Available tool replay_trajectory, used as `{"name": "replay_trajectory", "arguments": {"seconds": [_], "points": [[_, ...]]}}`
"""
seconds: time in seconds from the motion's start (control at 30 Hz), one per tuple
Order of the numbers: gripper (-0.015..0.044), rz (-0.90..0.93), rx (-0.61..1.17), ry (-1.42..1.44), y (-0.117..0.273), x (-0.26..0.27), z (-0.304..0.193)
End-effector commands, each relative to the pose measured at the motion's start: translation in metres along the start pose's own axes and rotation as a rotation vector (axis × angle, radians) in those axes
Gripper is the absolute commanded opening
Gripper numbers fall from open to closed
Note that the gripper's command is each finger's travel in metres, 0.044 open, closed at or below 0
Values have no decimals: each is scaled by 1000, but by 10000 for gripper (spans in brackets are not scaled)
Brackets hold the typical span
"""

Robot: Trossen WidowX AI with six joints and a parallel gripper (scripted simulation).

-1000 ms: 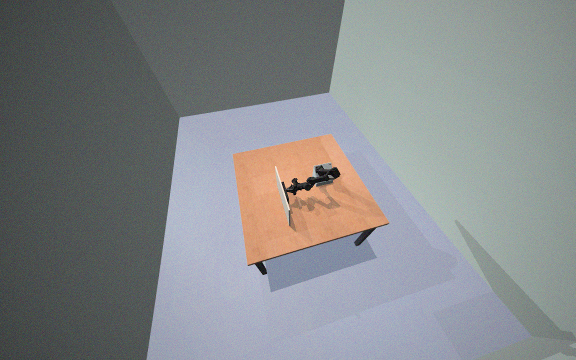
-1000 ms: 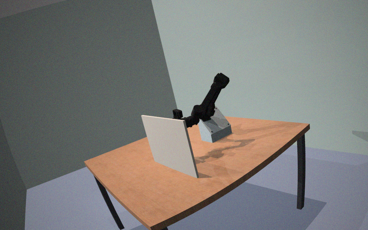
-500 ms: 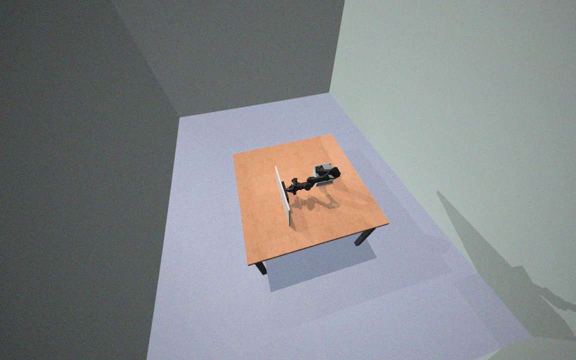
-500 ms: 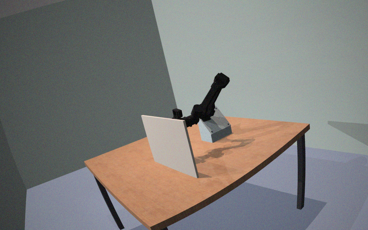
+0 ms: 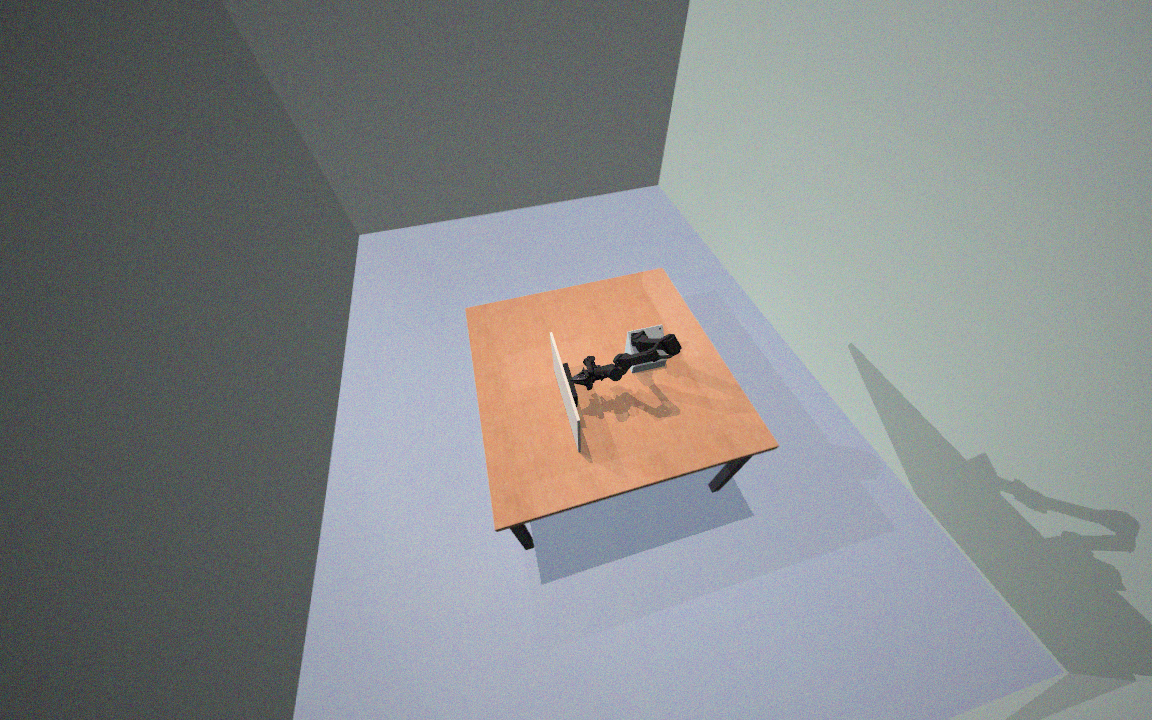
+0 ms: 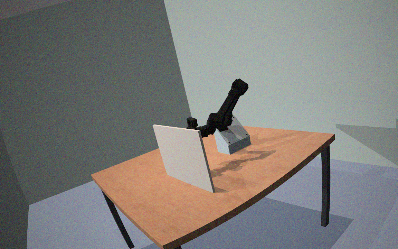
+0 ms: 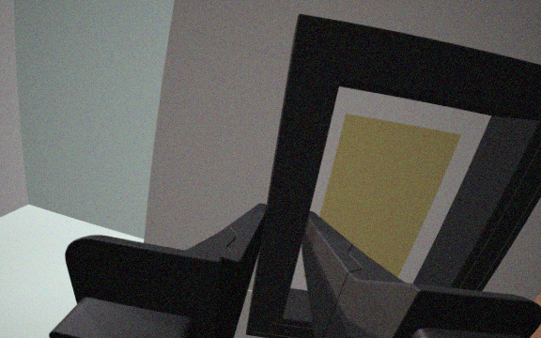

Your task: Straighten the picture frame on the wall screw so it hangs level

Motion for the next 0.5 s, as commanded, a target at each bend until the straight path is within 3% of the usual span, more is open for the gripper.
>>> {"name": "replay_trajectory", "arguments": {"seconds": [0.0,0.47], "points": [[0,16,-4,-8,0,4,0],[0,16,-4,-8,0,3,1]]}}
Point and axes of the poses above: the point midway between the two fingers, 35 mm back from their tips, its own y axis back along the fingers, its own x axis across the jaws, z = x × y, the point moved 1 cm from there along y, back along the fingers, and after that the axes turned 8 degrees about y, right-handed, at the moved point
